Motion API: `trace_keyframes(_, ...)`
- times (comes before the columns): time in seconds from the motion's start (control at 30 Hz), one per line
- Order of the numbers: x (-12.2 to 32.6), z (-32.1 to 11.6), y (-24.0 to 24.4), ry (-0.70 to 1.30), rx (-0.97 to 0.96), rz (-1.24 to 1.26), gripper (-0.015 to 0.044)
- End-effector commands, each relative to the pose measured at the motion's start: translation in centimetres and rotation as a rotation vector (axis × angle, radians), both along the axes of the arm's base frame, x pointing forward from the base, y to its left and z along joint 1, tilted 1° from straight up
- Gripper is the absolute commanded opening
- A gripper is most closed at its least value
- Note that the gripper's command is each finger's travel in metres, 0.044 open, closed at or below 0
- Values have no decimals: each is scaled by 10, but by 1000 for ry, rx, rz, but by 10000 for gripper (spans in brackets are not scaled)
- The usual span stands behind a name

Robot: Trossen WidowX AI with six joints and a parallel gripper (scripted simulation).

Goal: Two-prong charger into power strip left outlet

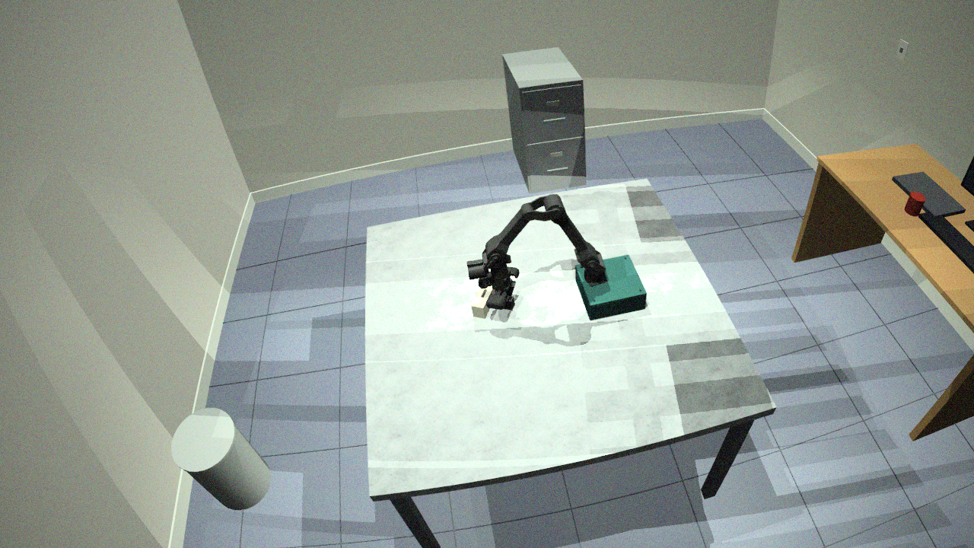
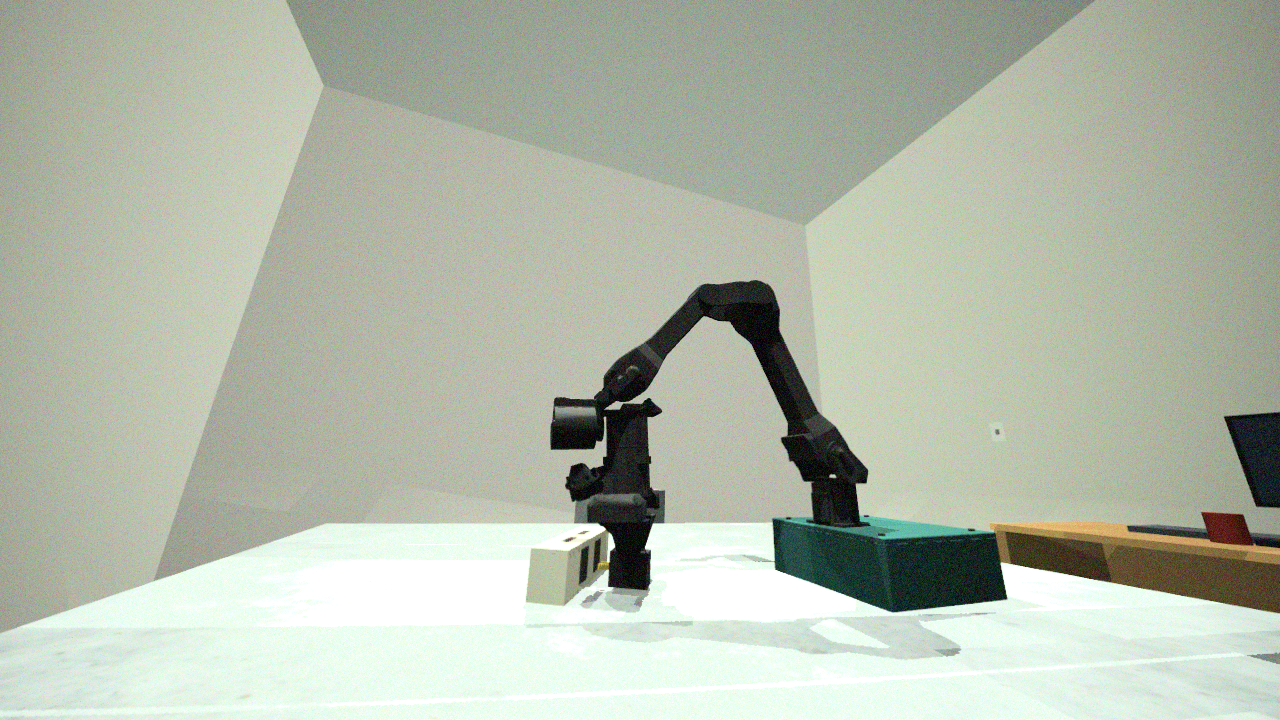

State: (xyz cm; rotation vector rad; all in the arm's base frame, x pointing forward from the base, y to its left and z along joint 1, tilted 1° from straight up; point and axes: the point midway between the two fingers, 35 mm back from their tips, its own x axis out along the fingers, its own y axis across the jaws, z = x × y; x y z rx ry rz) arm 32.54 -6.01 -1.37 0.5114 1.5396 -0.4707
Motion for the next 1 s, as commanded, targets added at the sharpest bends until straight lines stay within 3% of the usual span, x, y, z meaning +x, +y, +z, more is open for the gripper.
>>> trace_keyframes(0.0, 6, 1, -1, -5, 2, -4, 0)
trace_keyframes(0.97, 11, 1, -3, -5, 2, -6, 0)
